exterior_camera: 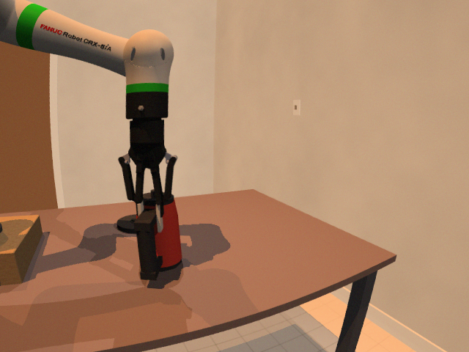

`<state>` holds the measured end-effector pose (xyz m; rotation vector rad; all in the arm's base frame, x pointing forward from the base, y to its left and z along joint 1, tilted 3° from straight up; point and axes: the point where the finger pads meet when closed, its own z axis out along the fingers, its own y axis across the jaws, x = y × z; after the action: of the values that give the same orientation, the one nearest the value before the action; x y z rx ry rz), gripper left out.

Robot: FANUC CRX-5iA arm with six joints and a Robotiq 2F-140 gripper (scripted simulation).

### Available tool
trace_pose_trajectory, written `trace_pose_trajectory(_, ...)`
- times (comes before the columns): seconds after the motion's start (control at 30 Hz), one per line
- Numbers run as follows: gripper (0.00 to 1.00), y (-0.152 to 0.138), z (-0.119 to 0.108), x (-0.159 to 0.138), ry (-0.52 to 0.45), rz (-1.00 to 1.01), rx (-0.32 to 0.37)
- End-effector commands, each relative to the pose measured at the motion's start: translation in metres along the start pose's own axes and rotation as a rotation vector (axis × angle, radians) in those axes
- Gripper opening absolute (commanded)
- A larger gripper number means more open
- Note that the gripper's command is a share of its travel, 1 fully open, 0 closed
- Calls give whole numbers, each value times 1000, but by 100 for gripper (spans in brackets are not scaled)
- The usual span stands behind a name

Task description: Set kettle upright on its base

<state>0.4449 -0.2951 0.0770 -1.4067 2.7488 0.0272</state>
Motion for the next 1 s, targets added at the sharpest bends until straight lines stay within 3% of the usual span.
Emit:
trace_pose_trajectory(0.0, 0, 0, -2, 0, 0, 0, 0)
trace_pose_trajectory(0.97, 0, 0, -42, 0, 0, 0, 0)
